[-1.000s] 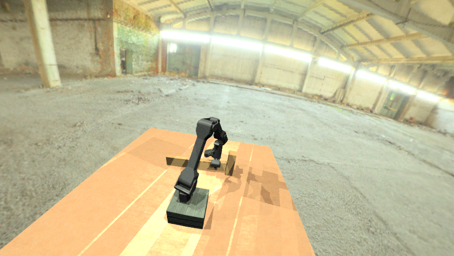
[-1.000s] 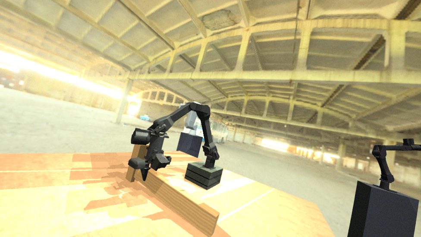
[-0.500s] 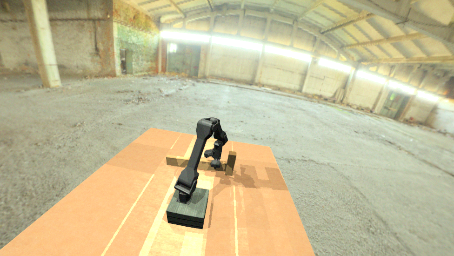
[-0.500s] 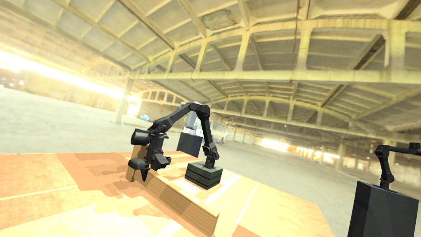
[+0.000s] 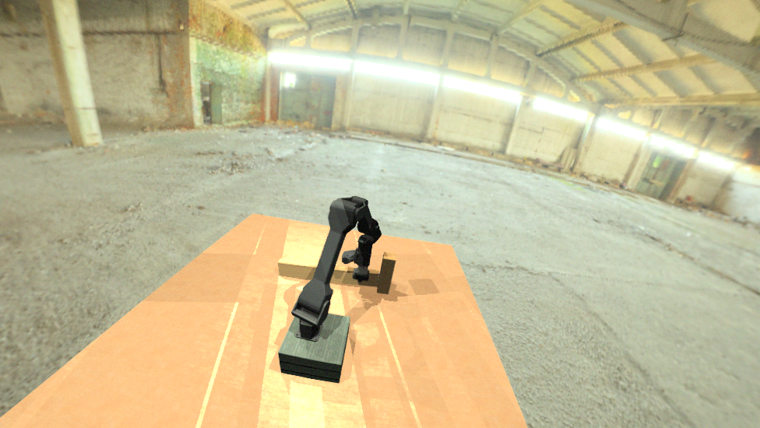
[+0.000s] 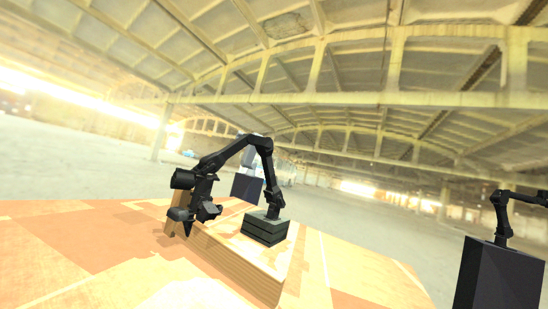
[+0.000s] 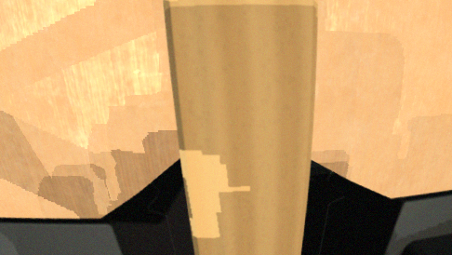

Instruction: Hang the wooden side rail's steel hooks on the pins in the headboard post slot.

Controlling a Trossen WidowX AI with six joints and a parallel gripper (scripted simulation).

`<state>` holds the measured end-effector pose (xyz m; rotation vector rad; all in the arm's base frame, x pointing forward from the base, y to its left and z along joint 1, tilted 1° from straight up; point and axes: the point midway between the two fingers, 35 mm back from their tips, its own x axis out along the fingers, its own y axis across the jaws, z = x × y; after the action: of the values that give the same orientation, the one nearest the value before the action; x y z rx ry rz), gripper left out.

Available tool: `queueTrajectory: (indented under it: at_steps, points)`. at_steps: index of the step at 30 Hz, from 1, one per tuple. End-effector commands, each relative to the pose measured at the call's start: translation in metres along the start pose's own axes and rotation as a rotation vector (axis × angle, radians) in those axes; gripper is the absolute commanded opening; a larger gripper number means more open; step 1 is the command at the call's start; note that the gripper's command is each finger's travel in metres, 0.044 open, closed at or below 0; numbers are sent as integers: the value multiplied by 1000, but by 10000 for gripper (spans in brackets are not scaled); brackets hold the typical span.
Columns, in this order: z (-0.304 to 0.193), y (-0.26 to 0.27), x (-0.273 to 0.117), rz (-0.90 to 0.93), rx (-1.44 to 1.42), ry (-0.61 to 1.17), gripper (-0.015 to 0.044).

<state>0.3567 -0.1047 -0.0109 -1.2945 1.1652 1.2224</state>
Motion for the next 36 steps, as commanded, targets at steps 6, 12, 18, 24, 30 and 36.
queueTrajectory:
  at_steps: [6, 12, 18, 24, 30, 36]
  points:
    - [-1, -1, 1, -5, 2, 5, 0]
    - [0, 0, 1, 1, 0, 0, 131]
    - [0, 0, 1, 1, 0, 0, 289]
    - [0, 0, -29, -3, 2, 4, 440]
    - [3, 0, -39, -5, 2, 5, 440]
    - [31, -1, -39, -5, 2, 2, 440]
